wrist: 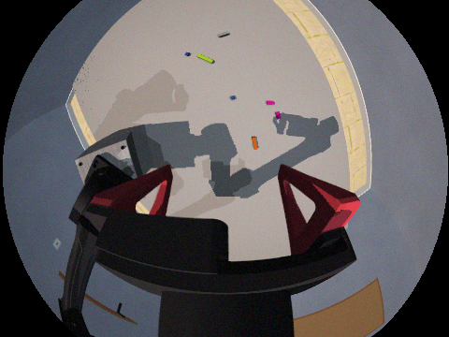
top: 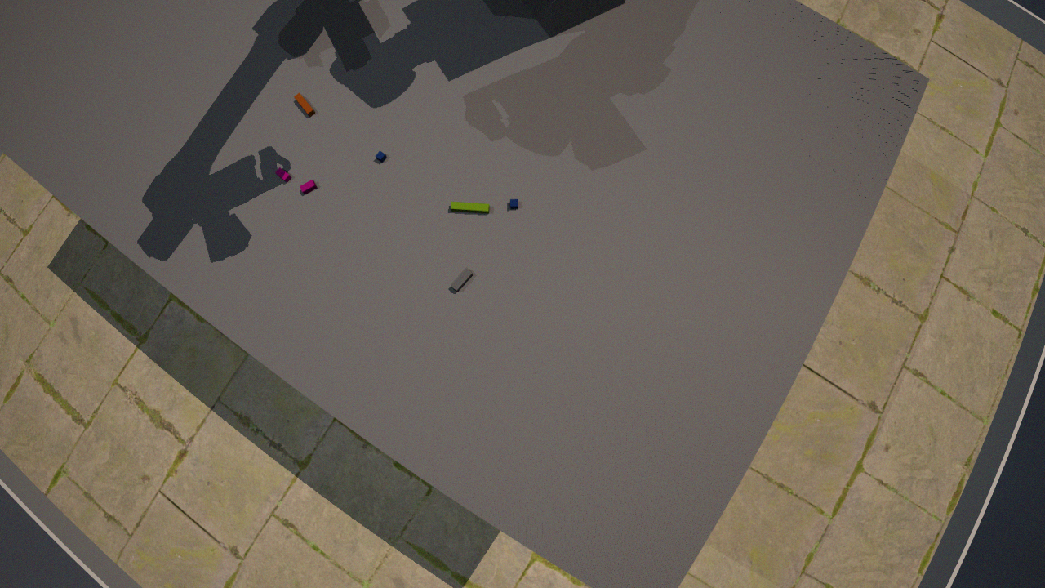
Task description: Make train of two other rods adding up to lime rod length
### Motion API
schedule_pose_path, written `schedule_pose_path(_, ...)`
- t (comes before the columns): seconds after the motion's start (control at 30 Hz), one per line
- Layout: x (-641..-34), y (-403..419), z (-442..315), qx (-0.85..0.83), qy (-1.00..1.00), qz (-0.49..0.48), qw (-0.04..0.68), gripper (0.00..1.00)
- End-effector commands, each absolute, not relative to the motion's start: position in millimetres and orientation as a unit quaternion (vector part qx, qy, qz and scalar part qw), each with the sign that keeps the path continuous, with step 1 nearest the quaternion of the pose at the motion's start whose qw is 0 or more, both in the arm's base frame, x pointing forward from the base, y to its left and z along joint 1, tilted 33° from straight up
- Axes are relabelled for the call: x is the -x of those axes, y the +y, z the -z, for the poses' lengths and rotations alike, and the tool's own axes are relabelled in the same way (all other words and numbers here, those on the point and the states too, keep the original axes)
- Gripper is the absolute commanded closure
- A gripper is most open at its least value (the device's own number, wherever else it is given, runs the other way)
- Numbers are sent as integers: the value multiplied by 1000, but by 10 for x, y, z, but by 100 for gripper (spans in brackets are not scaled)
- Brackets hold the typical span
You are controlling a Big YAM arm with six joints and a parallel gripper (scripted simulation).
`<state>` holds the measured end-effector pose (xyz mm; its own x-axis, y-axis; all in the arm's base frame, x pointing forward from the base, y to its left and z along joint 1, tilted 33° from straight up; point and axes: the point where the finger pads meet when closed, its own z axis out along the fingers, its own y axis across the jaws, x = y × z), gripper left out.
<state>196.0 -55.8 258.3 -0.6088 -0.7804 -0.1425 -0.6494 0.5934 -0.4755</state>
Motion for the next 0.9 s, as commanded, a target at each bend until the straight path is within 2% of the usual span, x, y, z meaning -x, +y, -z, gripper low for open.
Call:
schedule_pose_path(0.0, -1964, -558, -2614, 407, 875, 194, 174, 0)
schedule_pose_path(0.57, -1998, -560, -2748, 404, 872, 202, 187, 0)
schedule_pose_path(0.87, -2443, -774, -2173, 306, 914, 190, 188, 0)
